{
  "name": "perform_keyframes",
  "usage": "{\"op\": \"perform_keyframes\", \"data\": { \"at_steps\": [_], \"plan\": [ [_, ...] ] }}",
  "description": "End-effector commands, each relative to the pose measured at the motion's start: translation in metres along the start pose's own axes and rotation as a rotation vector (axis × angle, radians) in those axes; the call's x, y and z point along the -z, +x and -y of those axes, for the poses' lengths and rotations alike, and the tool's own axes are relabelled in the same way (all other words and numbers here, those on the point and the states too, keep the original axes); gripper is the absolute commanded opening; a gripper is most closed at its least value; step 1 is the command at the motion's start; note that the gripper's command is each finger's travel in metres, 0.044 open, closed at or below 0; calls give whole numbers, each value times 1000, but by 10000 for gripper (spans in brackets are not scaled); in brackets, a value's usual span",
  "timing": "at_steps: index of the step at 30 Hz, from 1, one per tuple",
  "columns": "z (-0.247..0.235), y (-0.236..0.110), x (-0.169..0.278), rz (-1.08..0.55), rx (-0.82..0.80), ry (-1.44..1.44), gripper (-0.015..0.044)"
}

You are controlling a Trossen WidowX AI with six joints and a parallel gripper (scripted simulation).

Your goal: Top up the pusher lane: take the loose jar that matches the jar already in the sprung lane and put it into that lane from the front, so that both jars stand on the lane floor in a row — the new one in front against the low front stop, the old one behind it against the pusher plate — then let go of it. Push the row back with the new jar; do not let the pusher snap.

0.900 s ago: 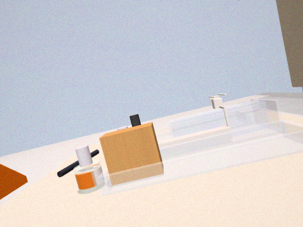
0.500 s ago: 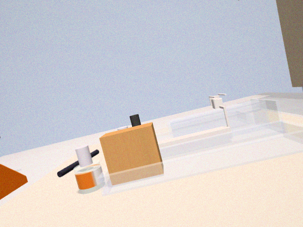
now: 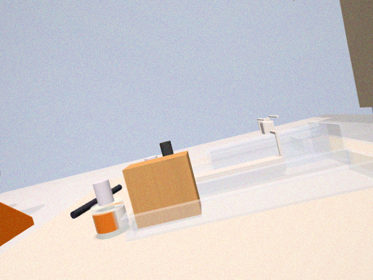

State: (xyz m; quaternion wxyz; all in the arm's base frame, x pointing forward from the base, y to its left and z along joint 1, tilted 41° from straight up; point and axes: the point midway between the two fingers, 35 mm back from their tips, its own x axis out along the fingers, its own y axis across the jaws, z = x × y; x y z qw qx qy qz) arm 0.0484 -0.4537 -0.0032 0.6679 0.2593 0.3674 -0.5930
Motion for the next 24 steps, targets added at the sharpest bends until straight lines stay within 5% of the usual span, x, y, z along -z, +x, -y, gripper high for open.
{"op": "perform_keyframes", "data": {
  "at_steps": [1, 13, 20, 24],
  "plan": [
    [-58, -6, 23, -138, -167, -187, 440],
    [-205, -100, 127, -600, -742, -737, 440],
    [-248, -188, 177, -861, -1058, -949, 440],
    [-251, -195, 180, -885, -1086, -964, 440]
  ]
}}
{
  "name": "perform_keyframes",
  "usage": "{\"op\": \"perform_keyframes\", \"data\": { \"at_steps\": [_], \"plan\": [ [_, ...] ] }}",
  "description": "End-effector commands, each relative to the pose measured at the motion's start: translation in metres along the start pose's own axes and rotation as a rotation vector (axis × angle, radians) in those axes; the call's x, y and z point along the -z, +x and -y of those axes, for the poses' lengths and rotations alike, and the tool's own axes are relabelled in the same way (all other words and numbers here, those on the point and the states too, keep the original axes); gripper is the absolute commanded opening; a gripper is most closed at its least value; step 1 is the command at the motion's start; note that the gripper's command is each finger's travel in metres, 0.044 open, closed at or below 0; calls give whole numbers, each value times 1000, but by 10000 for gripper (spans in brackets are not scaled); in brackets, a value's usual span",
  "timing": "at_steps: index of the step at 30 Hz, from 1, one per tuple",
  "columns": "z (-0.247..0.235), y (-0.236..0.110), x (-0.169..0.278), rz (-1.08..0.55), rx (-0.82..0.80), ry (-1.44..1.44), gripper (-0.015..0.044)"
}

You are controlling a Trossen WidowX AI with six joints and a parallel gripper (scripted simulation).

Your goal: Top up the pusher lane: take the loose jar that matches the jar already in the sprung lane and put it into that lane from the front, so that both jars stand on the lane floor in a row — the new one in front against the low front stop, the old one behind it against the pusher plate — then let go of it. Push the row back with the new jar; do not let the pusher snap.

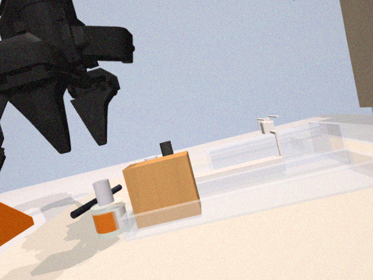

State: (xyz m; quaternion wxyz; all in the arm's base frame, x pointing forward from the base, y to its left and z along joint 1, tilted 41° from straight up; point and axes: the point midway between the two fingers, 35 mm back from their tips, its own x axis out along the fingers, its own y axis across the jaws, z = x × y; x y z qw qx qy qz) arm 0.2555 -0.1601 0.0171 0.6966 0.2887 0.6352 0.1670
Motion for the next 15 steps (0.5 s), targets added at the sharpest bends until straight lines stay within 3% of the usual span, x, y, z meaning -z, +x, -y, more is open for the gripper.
{"op": "perform_keyframes", "data": {
  "at_steps": [1, 15],
  "plan": [
    [-7, -1, -1, -11, -39, -15, 440],
    [-8, 40, -1, -10, -40, -16, 440]
  ]
}}
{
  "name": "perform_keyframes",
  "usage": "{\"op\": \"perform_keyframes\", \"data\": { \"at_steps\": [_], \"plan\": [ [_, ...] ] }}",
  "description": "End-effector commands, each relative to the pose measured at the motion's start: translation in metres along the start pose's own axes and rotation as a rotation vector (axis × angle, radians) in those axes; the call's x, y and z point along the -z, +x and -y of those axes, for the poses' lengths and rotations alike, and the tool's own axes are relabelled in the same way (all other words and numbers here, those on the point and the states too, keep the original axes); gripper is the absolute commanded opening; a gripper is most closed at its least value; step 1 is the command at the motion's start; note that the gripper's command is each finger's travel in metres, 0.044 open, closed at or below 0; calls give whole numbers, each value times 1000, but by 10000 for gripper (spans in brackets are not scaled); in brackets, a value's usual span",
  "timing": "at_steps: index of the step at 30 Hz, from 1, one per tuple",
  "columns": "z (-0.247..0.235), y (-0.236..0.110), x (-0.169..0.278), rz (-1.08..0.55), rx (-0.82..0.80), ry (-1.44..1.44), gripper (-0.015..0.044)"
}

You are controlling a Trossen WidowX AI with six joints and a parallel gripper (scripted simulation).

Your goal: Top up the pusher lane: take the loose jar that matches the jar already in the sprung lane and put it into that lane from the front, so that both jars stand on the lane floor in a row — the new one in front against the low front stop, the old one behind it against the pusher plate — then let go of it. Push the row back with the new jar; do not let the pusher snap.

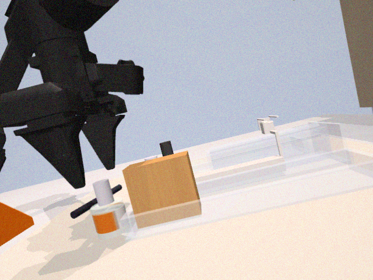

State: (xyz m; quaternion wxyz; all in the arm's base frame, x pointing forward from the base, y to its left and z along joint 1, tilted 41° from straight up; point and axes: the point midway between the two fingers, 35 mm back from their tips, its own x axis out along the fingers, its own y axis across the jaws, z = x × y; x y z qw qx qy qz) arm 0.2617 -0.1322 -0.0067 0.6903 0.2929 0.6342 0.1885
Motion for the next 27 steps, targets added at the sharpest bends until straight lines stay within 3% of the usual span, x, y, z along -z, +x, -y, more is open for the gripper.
{"op": "perform_keyframes", "data": {
  "at_steps": [1, 27],
  "plan": [
    [0, 8, -1, 7, -2, 2, 440],
    [0, 49, -2, 8, -4, 2, 440]
  ]
}}
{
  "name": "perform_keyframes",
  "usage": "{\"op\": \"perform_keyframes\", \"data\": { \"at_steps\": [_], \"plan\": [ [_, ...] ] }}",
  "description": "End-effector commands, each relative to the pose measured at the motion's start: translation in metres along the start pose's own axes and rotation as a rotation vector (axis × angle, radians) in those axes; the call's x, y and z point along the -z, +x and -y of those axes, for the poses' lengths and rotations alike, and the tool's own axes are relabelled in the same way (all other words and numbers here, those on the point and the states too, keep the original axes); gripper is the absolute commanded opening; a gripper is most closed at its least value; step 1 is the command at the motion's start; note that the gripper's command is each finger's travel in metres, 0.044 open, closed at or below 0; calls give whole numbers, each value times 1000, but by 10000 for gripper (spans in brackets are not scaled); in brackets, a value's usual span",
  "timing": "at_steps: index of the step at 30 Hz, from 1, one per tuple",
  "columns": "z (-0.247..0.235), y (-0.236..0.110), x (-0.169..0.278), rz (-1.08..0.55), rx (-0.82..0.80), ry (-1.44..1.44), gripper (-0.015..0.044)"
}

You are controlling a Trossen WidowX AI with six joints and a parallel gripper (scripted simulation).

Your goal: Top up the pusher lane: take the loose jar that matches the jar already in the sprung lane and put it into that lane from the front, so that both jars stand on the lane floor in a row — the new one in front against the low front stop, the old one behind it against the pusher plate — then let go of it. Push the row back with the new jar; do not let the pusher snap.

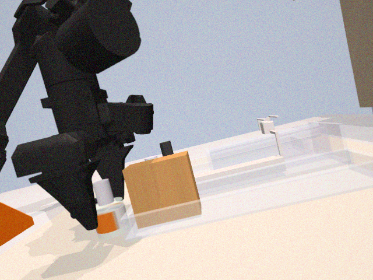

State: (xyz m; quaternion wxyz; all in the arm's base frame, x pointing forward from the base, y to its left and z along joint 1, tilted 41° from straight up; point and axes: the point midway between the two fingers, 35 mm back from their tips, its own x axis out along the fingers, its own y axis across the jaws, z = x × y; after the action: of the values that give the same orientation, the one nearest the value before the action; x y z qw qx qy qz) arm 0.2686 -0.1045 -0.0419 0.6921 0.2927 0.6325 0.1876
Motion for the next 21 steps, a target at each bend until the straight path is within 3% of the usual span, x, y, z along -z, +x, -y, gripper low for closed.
{"op": "perform_keyframes", "data": {
  "at_steps": [1, 11, 17, 21],
  "plan": [
    [-1, 4, 0, 3, -5, 3, 440],
    [-1, 4, 0, 3, -5, 3, 177],
    [-1, 4, 0, 3, -5, 3, 138],
    [0, -1, 0, 3, 9, -7, 32]
  ]
}}
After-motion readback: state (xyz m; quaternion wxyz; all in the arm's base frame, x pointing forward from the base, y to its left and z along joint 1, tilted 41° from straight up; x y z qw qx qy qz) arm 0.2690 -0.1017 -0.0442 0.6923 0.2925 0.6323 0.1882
